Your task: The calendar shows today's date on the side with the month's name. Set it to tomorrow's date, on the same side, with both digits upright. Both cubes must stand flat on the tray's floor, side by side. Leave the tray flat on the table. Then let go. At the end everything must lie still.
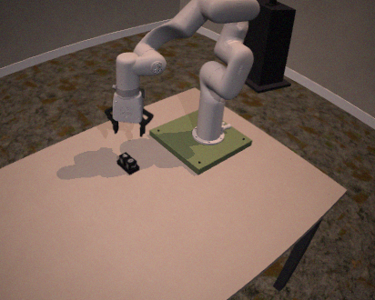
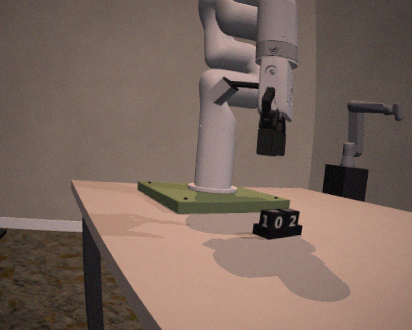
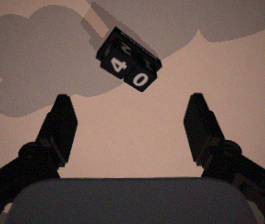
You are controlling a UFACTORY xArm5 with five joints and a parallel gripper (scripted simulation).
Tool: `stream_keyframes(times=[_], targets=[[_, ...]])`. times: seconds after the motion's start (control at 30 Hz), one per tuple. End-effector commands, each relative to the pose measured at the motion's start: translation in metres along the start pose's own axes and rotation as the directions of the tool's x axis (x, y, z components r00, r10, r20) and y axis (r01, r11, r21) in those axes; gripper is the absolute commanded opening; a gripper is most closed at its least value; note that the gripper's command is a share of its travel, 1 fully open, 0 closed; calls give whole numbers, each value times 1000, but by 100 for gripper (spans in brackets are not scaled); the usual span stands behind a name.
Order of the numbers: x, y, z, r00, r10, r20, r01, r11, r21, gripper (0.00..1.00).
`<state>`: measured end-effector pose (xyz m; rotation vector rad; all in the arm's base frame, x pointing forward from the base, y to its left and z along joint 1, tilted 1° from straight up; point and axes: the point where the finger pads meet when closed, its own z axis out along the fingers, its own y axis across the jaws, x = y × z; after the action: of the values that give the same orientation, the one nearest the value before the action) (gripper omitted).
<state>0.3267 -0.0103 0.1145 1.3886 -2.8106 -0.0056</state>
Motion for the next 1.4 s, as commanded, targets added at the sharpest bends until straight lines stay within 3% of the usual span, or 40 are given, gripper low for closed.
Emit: stream_keyframes(times=[0.0, 0.33, 0.43, 0.47, 0.6, 0.9, 0.97, 1.03, 1.27, 1.37], targets=[[4, -1, 0, 985, 173, 3, -173, 985, 3, 100], [12, 0, 3, 893, 449, 4, -449, 893, 2, 100], [13, 0, 3, 885, 465, 4, -465, 885, 2, 100], [15, 0, 4, 843, 537, 5, -538, 843, 2, 100], [17, 0, 4, 797, 604, 5, -604, 797, 1, 100], [25, 1, 7, 598, 802, 5, -802, 598, 0, 100], [25, 1, 7, 598, 802, 5, -802, 598, 0, 100], [28, 2, 8, 507, 862, 5, -862, 507, -1, 100], [33, 2, 9, 355, 935, 5, -935, 355, -2, 100], [34, 3, 9, 322, 947, 5, -947, 322, -2, 100]])
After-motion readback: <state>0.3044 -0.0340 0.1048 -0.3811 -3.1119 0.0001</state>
